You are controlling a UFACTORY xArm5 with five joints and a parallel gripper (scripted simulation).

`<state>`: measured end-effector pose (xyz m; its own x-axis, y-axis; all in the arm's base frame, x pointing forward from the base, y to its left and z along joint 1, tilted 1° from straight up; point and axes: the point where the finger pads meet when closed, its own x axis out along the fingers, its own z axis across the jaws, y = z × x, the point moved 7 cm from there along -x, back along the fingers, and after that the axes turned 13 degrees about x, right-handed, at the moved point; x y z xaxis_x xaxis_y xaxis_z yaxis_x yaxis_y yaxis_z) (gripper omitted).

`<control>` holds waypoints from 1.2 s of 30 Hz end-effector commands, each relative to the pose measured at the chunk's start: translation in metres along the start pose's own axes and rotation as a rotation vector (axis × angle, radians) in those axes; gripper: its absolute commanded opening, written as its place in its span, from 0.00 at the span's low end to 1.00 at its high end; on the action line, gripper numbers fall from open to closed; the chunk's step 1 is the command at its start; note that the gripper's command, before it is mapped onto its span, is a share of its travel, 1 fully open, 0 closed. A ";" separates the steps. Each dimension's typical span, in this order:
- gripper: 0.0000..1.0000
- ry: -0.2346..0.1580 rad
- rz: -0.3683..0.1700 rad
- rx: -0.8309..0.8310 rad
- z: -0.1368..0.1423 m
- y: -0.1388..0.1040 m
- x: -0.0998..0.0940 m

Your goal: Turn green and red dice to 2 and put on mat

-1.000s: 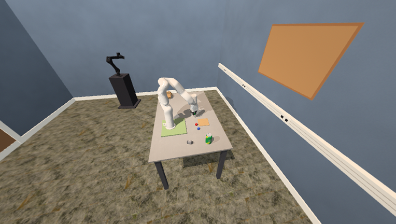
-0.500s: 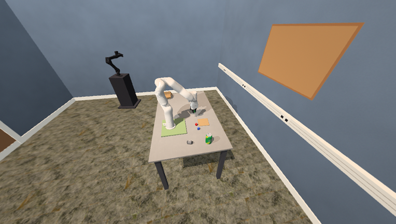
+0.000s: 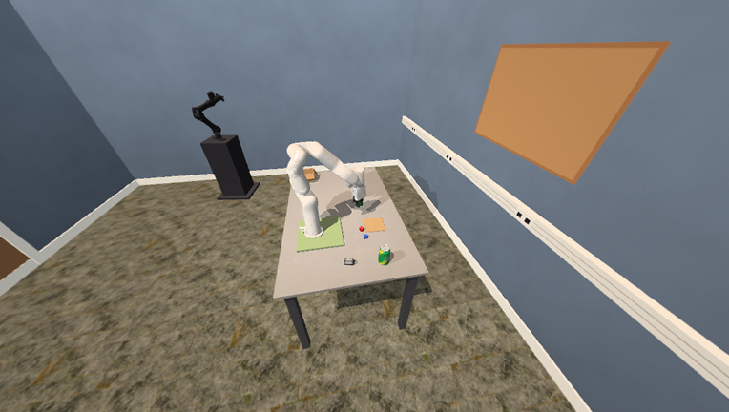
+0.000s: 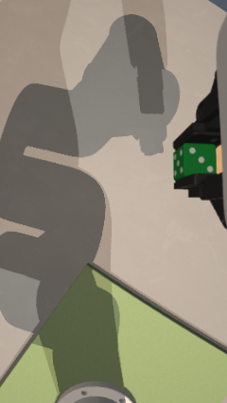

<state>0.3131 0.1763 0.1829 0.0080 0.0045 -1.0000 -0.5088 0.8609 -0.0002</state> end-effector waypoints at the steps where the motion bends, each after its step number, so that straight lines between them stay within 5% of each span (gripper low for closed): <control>1: 0.21 0.000 0.000 -0.168 0.014 -0.001 -0.001; 36: 0.21 0.000 0.000 -1.043 0.080 -0.006 0.007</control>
<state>0.3759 0.2077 0.1772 0.0091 0.0050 -0.9999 -0.9933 0.1149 -0.0085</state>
